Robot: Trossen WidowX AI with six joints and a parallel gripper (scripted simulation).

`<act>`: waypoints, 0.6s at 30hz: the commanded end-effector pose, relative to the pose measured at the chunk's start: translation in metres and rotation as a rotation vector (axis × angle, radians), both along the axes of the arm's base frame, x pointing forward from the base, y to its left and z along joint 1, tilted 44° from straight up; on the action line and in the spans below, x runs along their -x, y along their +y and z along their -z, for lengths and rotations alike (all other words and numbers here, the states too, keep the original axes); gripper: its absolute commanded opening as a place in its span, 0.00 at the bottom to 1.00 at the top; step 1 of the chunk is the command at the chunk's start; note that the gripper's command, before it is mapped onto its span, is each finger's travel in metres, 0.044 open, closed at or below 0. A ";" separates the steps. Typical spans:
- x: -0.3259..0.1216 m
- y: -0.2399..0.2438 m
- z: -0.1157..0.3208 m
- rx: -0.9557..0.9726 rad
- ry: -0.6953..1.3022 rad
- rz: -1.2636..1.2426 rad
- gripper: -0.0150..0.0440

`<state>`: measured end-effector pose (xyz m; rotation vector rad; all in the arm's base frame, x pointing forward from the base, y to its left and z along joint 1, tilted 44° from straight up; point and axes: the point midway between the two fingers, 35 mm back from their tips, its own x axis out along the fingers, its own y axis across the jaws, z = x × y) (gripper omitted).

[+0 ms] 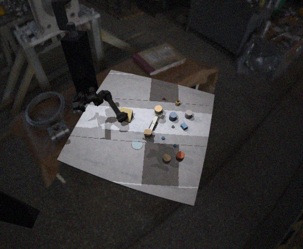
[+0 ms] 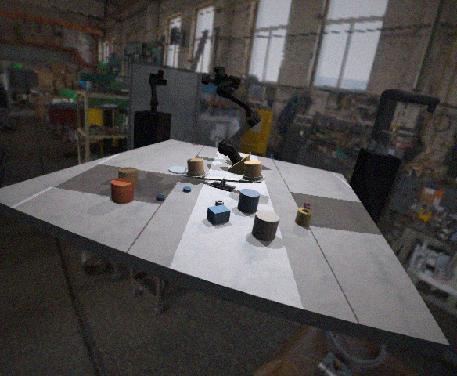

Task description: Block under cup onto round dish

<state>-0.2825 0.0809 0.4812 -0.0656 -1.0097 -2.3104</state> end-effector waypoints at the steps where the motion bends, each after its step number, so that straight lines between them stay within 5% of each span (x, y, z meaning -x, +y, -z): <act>1: 0.000 -0.001 -0.001 0.002 0.003 0.000 0.98; 18: -0.078 -0.107 -0.074 0.009 0.297 -0.236 1.00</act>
